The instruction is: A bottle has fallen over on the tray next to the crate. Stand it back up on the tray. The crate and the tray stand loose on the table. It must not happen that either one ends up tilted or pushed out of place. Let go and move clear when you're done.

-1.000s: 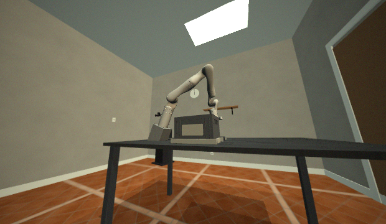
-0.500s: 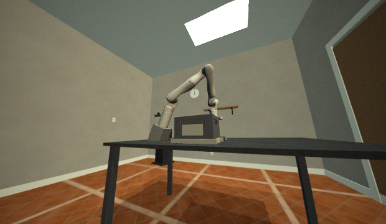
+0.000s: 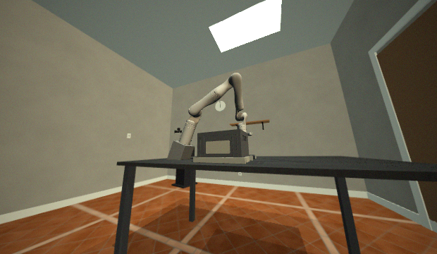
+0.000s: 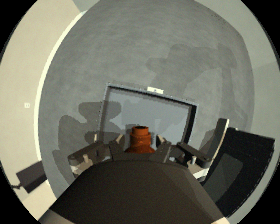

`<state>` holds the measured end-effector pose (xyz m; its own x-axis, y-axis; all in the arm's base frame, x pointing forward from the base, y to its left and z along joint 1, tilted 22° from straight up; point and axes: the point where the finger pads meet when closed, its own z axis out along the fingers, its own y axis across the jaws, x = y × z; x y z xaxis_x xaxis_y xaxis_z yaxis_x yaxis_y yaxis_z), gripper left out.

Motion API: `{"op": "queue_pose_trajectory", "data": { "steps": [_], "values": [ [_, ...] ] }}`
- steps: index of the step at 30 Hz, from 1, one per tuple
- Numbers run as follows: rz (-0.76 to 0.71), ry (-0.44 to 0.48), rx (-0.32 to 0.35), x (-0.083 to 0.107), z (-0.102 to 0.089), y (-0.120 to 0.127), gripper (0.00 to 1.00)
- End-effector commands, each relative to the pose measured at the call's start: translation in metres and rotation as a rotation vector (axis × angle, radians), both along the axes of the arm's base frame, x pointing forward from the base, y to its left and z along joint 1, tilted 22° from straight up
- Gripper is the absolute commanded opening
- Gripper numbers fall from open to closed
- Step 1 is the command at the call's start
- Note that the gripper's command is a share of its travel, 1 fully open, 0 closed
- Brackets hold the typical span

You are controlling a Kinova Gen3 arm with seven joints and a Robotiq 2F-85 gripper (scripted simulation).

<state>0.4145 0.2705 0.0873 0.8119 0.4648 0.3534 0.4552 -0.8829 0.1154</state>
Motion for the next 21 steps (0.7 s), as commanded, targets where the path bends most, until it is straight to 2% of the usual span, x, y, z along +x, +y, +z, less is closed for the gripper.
{"op": "queue_pose_trajectory", "data": {
  "steps": [1, 6, 7, 21],
  "values": [
    [0.000, -0.001, 0.001, 0.0002, 0.0008, 0.0004, 0.64],
    [0.000, -0.001, 0.001, 0.0002, 0.0008, 0.0004, 0.64],
    [0.000, -0.001, 0.001, 0.0002, 0.0008, 0.0004, 0.00],
    [0.000, -0.001, 0.001, 0.0002, 0.0008, 0.0004, 0.00]
  ]
}}
